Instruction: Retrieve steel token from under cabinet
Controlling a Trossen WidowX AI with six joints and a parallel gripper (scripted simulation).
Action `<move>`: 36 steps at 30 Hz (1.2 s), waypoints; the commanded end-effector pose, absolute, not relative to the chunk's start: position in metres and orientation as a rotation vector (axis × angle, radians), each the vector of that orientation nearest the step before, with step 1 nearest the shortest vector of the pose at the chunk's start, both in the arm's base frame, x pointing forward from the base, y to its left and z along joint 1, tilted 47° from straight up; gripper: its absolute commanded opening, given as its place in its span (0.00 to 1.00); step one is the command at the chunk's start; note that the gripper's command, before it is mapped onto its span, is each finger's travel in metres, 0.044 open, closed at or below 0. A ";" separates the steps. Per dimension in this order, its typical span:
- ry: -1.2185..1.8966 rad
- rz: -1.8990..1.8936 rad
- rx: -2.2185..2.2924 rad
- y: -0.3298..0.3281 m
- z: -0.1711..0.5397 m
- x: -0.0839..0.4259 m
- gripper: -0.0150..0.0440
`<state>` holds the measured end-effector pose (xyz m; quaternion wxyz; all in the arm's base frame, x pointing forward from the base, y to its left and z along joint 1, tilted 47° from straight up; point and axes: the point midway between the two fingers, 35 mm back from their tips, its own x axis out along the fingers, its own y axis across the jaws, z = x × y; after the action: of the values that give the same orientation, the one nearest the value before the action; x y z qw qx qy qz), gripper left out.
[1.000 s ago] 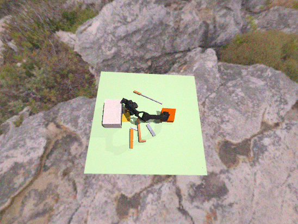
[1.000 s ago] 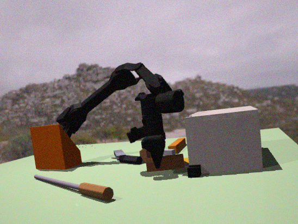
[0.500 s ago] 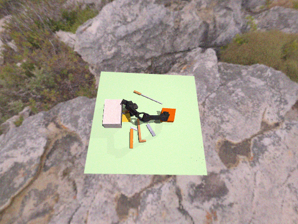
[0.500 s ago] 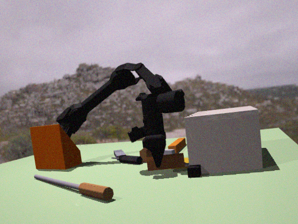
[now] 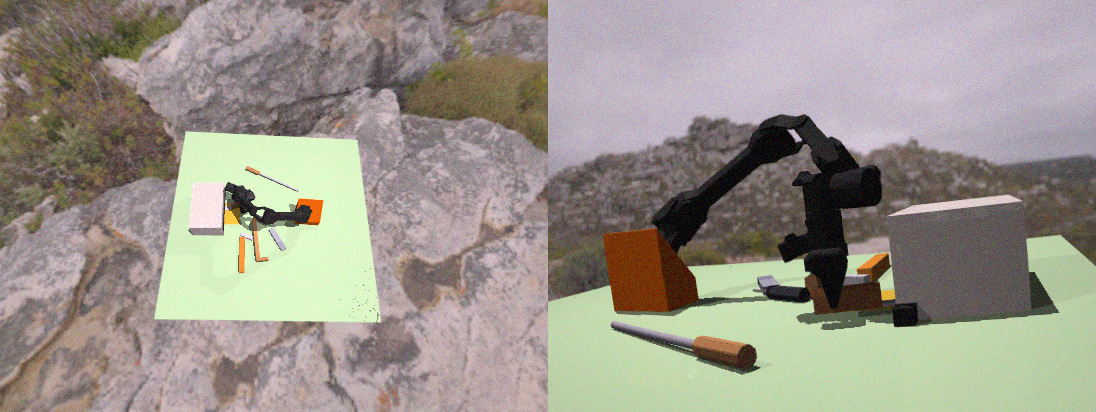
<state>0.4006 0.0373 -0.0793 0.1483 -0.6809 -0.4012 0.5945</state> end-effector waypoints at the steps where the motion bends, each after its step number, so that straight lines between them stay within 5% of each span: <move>1: -1.158 1.704 -1.952 0.036 -0.081 0.394 0.25; 36: -1.157 1.706 -1.951 0.025 -0.092 0.359 0.25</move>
<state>0.3654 0.0264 -0.0897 0.1506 -0.6811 -0.4025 0.5928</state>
